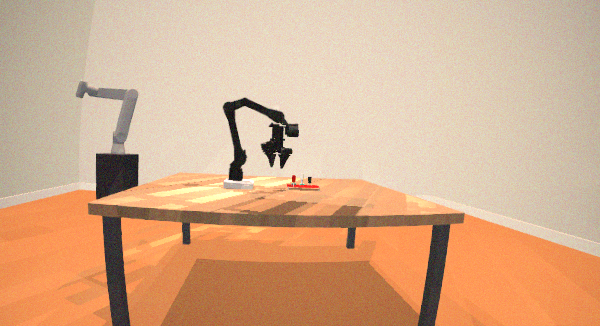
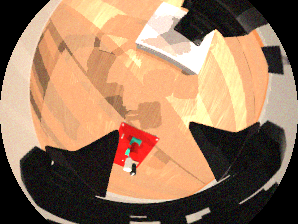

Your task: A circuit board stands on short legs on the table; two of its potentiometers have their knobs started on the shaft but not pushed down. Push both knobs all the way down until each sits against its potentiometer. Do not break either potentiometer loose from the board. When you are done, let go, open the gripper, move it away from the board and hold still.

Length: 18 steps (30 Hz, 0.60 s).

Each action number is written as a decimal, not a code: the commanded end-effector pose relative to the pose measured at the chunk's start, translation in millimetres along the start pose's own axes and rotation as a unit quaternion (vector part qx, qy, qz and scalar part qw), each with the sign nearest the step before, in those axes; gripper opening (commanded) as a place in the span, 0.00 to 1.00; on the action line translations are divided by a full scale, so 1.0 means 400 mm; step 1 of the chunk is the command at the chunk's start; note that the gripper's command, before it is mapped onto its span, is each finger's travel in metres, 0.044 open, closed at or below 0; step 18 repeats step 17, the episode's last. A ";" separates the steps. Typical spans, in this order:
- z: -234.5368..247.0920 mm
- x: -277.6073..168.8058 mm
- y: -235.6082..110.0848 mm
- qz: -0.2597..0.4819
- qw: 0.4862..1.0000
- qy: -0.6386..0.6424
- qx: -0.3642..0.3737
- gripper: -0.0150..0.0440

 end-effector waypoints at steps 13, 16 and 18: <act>-0.004 0.005 0.004 -0.001 1.000 -0.002 -0.002 1.00; -0.004 0.005 0.004 -0.001 1.000 -0.002 -0.002 1.00; -0.004 0.005 0.004 -0.001 1.000 -0.002 -0.002 1.00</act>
Point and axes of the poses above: the point midway between the two fingers, 35 mm back from their tips, its own y axis out along the fingers, its own z axis across the jaws, x = y × z, the point moved 8 cm from there along -y, back along the fingers, and after that the axes turned 8 degrees about -y, right-handed, at the moved point
